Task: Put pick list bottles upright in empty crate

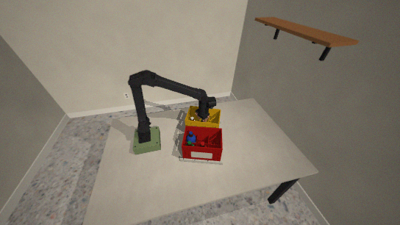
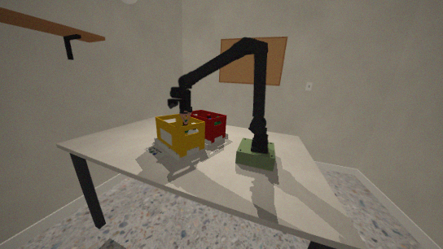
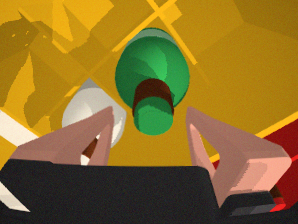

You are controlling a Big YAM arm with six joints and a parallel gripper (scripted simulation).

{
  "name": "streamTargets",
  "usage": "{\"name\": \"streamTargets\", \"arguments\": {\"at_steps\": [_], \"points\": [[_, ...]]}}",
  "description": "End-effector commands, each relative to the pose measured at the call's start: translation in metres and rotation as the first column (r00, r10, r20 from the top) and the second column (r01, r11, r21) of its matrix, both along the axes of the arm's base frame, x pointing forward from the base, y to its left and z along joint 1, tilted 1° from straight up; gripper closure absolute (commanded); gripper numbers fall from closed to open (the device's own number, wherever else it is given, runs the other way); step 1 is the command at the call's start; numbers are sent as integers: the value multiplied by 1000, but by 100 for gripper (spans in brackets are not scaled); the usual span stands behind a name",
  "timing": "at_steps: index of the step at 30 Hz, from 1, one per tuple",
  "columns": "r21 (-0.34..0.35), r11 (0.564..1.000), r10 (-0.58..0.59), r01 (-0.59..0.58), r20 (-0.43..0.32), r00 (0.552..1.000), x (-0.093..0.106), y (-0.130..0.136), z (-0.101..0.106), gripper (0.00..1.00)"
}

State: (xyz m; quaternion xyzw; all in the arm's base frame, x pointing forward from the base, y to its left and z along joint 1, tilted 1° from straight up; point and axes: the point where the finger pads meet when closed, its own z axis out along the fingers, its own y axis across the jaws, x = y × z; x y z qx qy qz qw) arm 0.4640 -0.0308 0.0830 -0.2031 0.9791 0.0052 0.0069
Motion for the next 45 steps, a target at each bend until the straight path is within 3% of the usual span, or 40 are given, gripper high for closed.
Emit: {"name": "streamTargets", "arguments": {"at_steps": [1, 10, 22, 28, 32, 35, 45], "points": [[-6, 1000, -5, 6, 68, 998, 19, -2, 39, 39], [-6, 1000, -6, 6, 57, 998, 18, -3, 53, 39], [-7, 1000, -6, 6, 70, 998, 15, -5, 91, 39], [-6, 1000, -6, 6, 52, 999, 15, -5, 93, 39], [-7, 1000, -6, 6, 71, 997, 14, -6, 113, 39], [-4, 1000, -5, 6, 33, 999, 17, -7, 97, 39], [-6, 1000, -2, 3, 47, 999, 19, -7, 104, 39]]}}
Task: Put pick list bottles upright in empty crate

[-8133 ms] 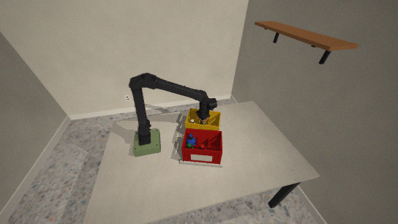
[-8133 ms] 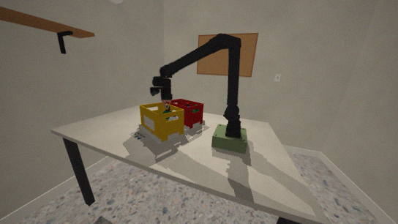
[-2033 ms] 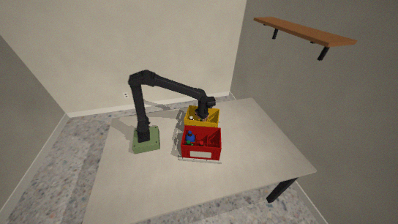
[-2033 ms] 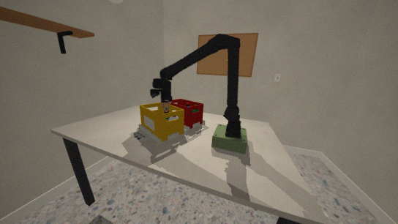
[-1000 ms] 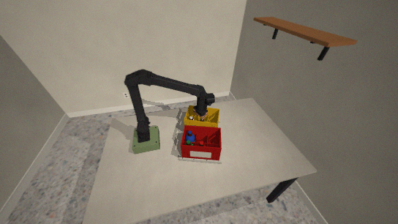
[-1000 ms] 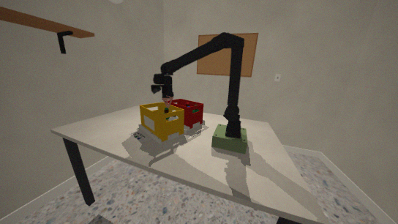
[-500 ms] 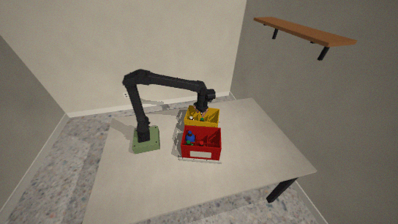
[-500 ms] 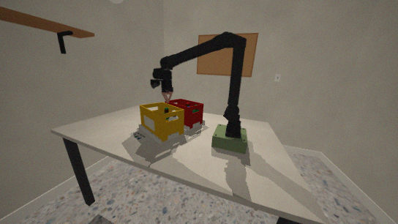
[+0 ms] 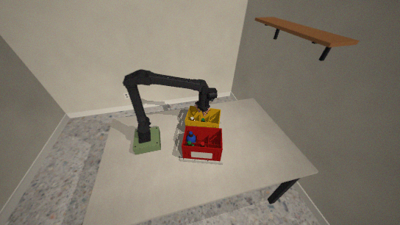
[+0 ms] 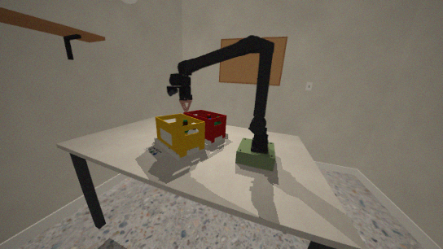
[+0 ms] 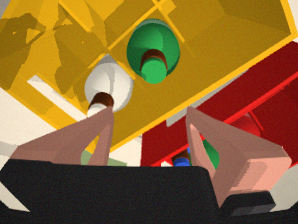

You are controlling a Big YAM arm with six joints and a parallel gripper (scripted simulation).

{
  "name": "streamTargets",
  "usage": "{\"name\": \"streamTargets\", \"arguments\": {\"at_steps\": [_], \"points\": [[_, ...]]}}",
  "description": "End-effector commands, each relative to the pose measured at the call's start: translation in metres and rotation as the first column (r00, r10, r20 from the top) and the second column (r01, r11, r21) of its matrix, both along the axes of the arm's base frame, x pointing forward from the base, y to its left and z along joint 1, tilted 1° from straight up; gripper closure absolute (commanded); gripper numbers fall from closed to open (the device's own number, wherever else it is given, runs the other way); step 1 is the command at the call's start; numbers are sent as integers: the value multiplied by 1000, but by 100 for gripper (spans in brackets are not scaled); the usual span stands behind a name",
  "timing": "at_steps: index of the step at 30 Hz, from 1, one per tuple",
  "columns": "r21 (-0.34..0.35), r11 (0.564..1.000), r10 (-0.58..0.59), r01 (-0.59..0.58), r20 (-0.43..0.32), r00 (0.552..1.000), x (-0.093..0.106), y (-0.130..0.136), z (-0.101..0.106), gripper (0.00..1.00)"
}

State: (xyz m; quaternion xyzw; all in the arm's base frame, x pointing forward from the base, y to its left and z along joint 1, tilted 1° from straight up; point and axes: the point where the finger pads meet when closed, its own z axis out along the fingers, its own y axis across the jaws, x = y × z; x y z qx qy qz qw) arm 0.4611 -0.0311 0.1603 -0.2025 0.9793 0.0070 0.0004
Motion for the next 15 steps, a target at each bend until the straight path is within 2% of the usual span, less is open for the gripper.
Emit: {"name": "streamTargets", "arguments": {"at_steps": [1, 15], "points": [[-6, 1000, -1, 1, 56, 998, 22, -7, 26, 39], [-6, 1000, 2, -1, 55, 998, 25, -7, 27, 39]]}}
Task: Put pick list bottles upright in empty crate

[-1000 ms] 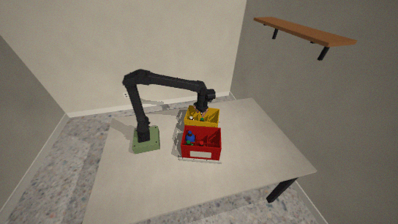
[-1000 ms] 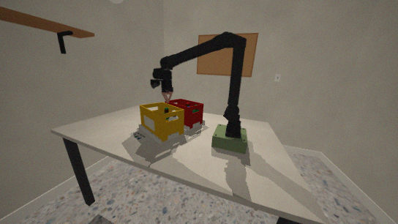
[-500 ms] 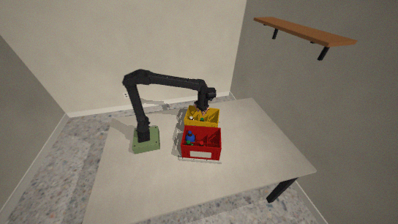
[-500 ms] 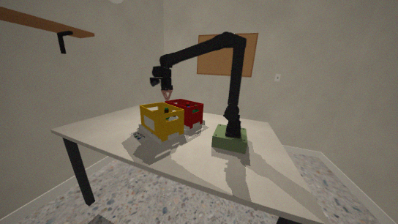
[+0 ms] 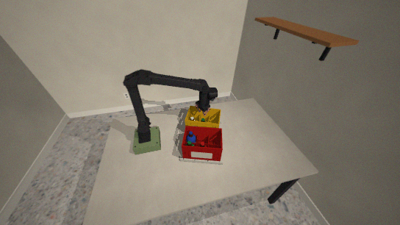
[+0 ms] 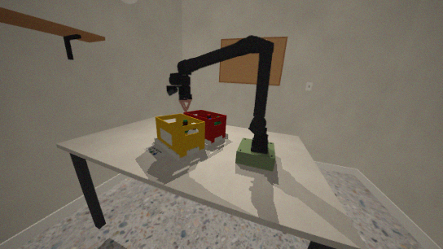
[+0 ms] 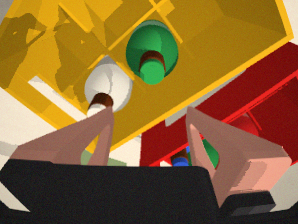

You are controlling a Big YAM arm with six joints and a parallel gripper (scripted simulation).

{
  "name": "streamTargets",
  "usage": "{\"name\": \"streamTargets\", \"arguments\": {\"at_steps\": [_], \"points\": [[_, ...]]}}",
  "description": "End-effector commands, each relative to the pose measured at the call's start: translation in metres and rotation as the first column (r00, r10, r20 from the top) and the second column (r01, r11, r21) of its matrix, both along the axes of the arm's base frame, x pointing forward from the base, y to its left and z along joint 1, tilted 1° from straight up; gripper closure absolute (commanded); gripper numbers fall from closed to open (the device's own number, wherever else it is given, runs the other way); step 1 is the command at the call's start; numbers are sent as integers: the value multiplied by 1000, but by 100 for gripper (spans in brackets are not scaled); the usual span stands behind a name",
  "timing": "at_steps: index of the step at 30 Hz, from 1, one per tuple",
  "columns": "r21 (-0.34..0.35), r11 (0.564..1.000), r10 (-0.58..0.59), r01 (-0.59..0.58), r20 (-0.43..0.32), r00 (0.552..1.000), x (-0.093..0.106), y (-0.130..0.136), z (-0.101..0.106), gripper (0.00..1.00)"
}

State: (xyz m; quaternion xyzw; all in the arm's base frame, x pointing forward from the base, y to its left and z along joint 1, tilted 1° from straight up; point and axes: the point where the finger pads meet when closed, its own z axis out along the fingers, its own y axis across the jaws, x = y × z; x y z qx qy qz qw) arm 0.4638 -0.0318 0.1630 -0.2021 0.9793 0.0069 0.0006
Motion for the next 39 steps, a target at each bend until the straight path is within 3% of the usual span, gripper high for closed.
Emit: {"name": "streamTargets", "arguments": {"at_steps": [1, 39], "points": [[-6, 1000, 3, -2, 54, 999, 22, -7, 24, 39], [-7, 1000, 4, -4, 56, 998, 24, -7, 26, 39]]}}
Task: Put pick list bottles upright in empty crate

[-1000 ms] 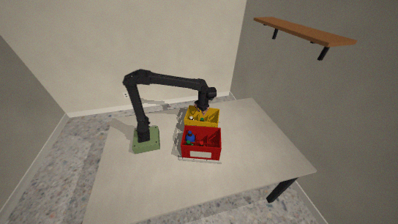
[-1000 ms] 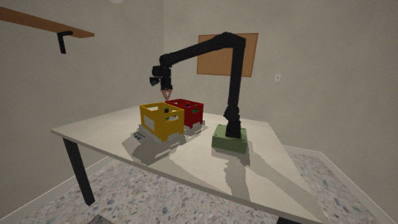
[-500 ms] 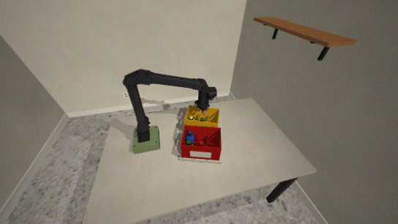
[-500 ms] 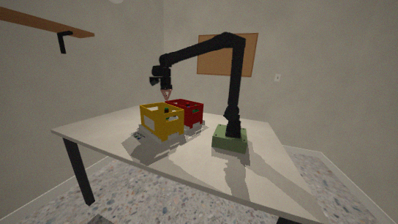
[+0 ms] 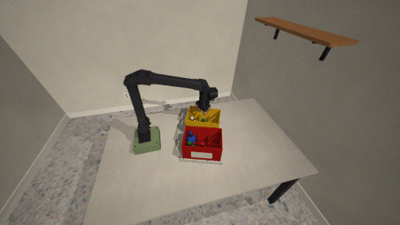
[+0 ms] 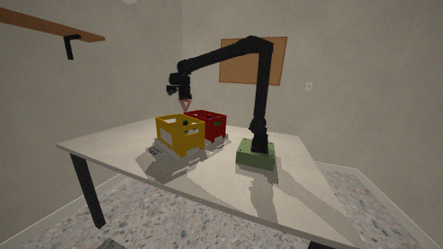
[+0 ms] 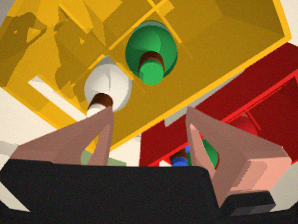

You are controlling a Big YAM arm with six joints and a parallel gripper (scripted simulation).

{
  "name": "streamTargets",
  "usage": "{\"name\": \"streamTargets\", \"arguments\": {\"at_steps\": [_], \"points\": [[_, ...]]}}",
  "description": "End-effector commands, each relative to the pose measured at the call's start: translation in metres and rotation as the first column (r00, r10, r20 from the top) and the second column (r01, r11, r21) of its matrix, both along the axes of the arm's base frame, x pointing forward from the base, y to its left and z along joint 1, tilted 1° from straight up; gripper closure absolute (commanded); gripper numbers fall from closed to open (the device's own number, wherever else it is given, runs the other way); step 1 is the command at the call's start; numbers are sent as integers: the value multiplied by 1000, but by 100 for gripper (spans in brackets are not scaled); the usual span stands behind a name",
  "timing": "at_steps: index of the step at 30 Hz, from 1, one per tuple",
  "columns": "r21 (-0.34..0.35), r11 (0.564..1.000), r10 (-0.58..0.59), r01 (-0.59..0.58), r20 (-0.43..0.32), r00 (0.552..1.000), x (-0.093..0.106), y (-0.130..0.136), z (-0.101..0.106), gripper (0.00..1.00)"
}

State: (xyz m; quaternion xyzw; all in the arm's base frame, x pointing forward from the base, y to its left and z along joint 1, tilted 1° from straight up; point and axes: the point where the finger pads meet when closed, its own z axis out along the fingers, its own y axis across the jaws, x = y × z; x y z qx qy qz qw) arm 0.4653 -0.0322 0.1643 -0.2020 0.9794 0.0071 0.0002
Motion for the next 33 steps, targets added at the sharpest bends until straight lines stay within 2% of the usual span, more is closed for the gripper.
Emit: {"name": "streamTargets", "arguments": {"at_steps": [1, 20, 21, 22, 23, 33], "points": [[-7, 1000, 4, -4, 58, 998, 23, -7, 25, 39], [-6, 1000, 1, 0, 49, 999, 24, -11, 22, 39], [-11, 1000, 1, 0, 96, 995, 20, -15, 40, 39], [-12, 1000, 1, 0, 103, 995, 19, -19, 40, 39], [-6, 1000, 1, 0, 50, 999, -2, -21, 17, 39], [-8, 1000, 1, 0, 47, 999, -28, -52, 15, 39]]}}
